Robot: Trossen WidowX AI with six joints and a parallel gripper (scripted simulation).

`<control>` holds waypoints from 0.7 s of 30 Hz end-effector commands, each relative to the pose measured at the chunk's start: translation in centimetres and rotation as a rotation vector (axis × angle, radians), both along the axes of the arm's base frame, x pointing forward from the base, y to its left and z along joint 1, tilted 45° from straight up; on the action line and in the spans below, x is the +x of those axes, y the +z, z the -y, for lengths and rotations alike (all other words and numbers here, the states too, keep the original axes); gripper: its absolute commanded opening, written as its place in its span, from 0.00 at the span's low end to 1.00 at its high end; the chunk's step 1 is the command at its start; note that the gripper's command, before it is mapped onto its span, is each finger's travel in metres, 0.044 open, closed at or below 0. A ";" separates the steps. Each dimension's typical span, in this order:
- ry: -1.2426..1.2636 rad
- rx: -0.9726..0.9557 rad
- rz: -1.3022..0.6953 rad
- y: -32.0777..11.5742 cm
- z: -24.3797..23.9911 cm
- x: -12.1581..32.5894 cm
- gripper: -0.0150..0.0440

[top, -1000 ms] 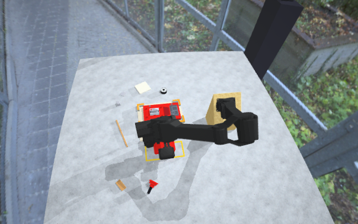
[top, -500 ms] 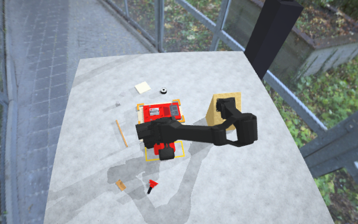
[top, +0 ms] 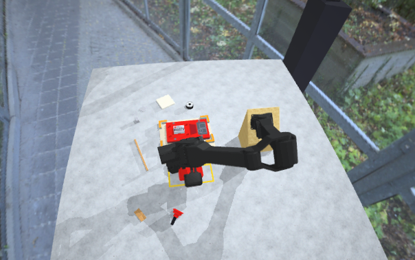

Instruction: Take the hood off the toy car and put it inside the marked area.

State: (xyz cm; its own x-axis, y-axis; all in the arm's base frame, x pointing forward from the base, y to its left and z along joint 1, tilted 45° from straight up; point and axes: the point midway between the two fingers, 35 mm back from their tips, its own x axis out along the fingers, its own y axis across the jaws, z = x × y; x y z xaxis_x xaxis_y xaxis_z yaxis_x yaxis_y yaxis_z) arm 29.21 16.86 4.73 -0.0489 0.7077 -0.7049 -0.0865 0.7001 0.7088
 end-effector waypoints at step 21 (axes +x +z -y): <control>-0.005 -0.001 -0.003 -1.0 -1.0 -0.2 0.25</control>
State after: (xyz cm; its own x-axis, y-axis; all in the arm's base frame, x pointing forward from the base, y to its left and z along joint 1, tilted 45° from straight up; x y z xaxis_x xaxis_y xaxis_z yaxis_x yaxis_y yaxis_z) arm 29.03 17.75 3.91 -0.0492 0.7091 -0.7034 -0.0862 0.6986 0.7103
